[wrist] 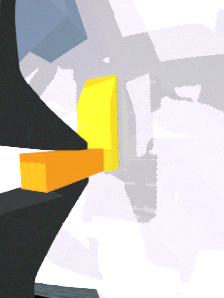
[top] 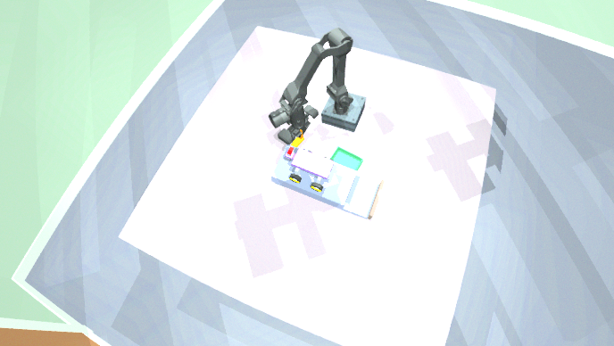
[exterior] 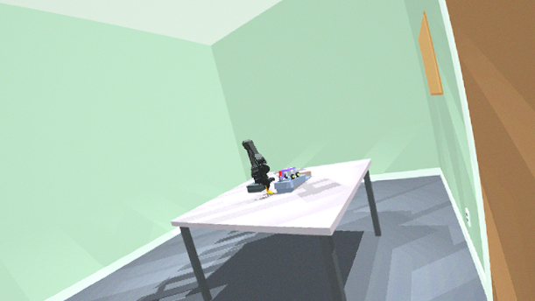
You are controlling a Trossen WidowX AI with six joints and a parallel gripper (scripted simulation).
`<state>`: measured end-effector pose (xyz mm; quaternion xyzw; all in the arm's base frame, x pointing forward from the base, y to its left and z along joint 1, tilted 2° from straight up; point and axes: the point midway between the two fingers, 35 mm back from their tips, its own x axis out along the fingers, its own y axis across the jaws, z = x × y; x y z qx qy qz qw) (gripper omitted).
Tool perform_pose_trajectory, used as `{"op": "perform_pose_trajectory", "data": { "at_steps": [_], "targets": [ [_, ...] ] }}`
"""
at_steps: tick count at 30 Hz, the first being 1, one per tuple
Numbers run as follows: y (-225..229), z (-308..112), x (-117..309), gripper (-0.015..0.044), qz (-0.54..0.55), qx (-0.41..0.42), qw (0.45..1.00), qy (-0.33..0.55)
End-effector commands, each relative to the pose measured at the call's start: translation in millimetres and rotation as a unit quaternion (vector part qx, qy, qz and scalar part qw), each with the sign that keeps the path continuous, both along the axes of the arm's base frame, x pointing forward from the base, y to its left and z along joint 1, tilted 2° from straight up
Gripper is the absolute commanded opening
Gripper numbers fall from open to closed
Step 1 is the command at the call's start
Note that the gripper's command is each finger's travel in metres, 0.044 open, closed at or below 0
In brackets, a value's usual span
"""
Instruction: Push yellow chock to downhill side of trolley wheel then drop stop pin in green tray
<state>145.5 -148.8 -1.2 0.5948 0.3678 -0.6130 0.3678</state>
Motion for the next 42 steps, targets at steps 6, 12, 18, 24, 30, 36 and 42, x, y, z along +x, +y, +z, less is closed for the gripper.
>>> {"op": "perform_pose_trajectory", "data": {
  "at_steps": [6,12,18,24,30,36,42],
  "targets": [
    [1.4,30.5,0.5,0.0,0.002,-0.006,1.0,-0.002],
    [3.1,50.1,0.4,0.0,0.002,-0.006,1.0,-0.002],
    [4.1,68.2,0.6,0.0,0.002,-0.006,1.0,-0.002],
    [4.4,85.4,1.0,0.0,0.002,-0.006,1.0,-0.002],
    [4.3,102.6,1.5,0.0,0.002,-0.006,1.0,-0.002],
    [3.5,119.9,2.3,0.0,0.002,-0.006,1.0,-0.002],
    [1.5,137.3,3.4,0.0,0.002,-0.006,1.0,-0.002]
  ]
}}
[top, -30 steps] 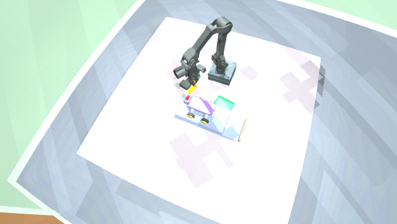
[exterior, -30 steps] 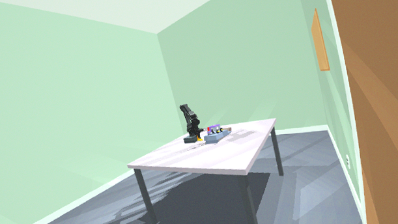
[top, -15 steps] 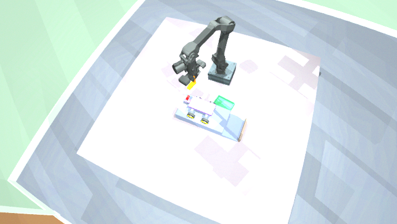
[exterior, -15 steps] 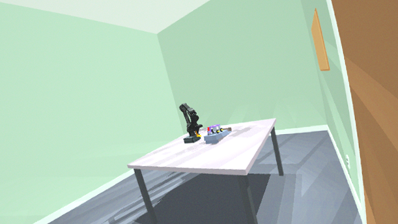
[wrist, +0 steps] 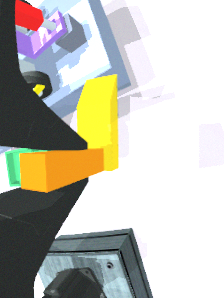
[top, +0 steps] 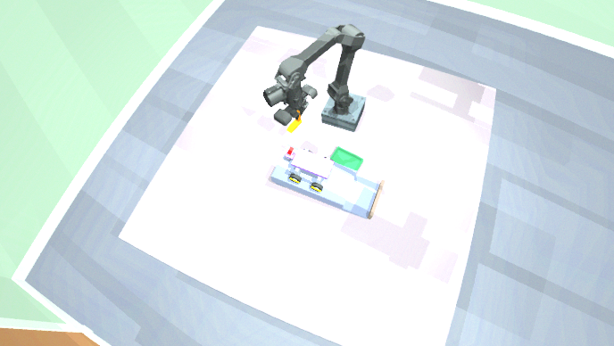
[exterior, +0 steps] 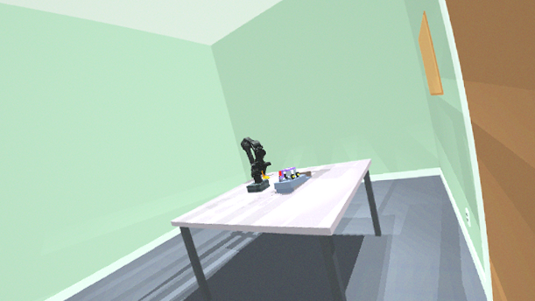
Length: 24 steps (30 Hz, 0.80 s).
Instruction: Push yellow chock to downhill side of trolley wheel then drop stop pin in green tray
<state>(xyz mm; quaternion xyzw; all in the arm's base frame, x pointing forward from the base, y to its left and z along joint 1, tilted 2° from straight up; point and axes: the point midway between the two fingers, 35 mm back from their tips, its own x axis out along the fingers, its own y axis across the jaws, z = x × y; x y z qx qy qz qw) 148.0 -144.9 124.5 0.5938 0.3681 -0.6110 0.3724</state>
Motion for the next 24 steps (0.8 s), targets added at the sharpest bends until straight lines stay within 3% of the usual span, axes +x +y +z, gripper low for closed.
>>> {"op": "perform_pose_trajectory", "data": {
  "at_steps": [1,10,24],
  "targets": [
    [-2.7,14.3,1.0,0.0,-0.002,-0.004,1.0,0.0],
    [-3.1,16.5,1.1,0.0,0.009,-0.004,1.0,0.0],
    [-3.1,16.5,1.2,0.0,0.238,0.002,0.971,0.005]
  ]
}}
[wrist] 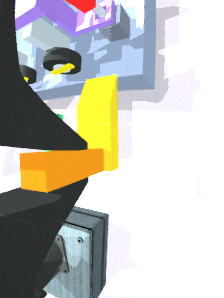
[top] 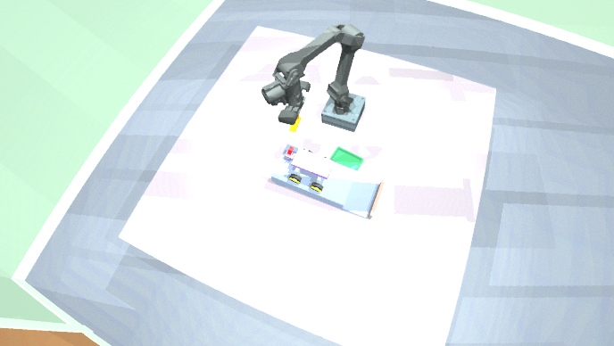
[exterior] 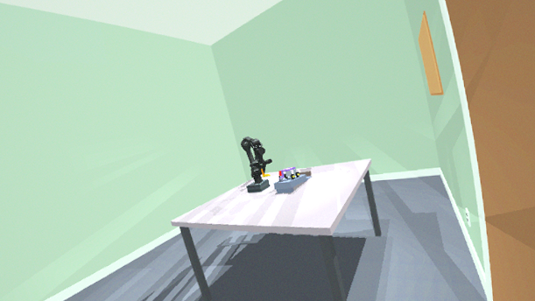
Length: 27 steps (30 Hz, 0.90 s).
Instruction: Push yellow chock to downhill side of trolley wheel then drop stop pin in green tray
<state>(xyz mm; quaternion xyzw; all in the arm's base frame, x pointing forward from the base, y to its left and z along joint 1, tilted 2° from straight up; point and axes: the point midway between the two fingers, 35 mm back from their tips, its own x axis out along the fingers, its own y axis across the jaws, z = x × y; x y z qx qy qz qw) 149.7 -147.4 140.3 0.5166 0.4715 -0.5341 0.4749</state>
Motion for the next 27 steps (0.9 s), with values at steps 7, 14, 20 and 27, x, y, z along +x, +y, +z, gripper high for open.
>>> {"op": "perform_pose_trajectory", "data": {
  "at_steps": [7,14,20,27],
  "targets": [
    [-0.6,0.7,-0.4,0.0,0.176,0.002,0.984,0.006],
    [-0.7,0.7,-0.3,0.0,0.291,0.004,0.957,0.008],
    [-0.7,0.7,-0.3,0.0,0.362,0.006,0.932,0.01],
    [-0.6,0.7,-0.3,0.0,0.452,0.007,0.892,0.012]
  ]
}}
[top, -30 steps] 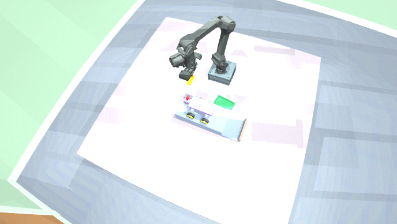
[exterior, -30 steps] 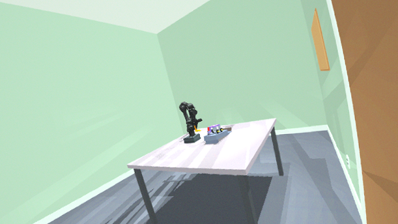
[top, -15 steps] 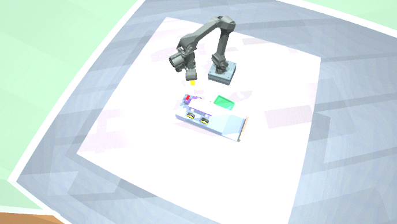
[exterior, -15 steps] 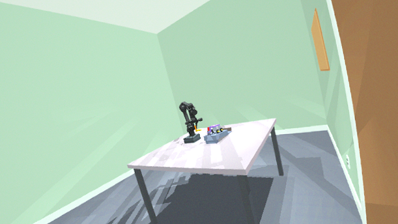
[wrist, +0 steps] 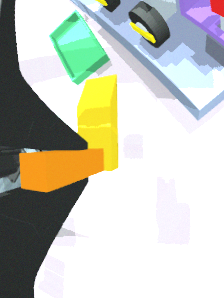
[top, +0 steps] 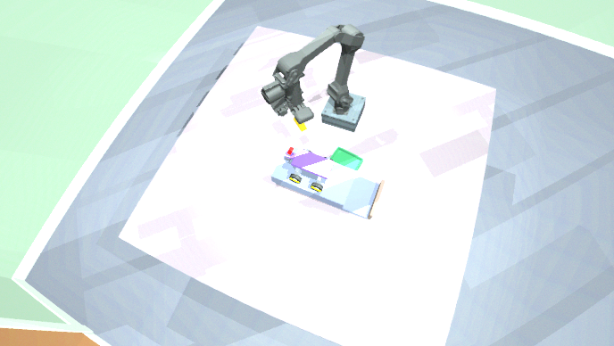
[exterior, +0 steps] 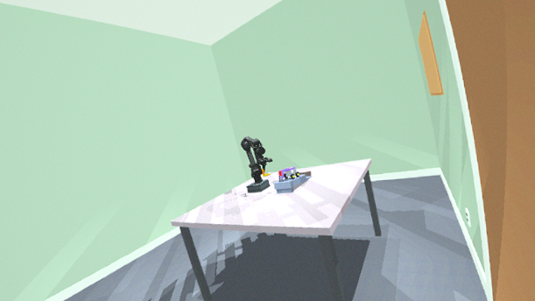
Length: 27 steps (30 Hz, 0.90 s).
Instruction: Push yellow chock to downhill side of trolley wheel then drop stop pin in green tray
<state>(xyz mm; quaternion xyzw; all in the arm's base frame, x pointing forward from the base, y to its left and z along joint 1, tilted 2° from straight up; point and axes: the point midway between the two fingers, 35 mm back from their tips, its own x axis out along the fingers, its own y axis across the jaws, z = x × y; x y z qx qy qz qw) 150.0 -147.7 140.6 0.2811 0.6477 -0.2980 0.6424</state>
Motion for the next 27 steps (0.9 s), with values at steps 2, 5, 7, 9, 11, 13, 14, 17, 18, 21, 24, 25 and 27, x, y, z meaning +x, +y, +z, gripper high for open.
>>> {"op": "perform_pose_trajectory", "data": {
  "at_steps": [2,5,7,9,11,13,14,17,18,21,24,25,27],
  "targets": [
    [-0.4,0.3,-0.6,0.0,0.088,0.0,0.996,0.004],
    [-0.4,0.3,-0.6,0.0,0.139,0.001,0.99,0.005],
    [-0.3,0.3,-0.6,0.0,0.172,0.001,0.985,0.006],
    [-0.3,0.3,-0.6,0.0,0.205,0.002,0.979,0.007],
    [-0.3,0.3,-0.6,0.0,0.238,0.002,0.971,0.007],
    [-0.3,0.3,-0.6,0.0,0.27,0.003,0.963,0.008],
    [-0.3,0.3,-0.6,0.0,0.286,0.003,0.958,0.009],
    [-0.3,0.3,-0.6,0.0,0.335,0.004,0.942,0.01],
    [-0.3,0.3,-0.6,0.0,0.35,0.004,0.937,0.01],
    [-0.2,0.3,-0.6,0.0,0.397,0.005,0.918,0.011],
    [-0.2,0.3,-0.6,0.0,0.443,0.005,0.896,0.012],
    [-0.2,0.3,-0.6,0.0,0.458,0.006,0.889,0.013],
    [-0.2,0.3,-0.6,0.0,0.485,0.006,0.874,0.014]
  ]
}}
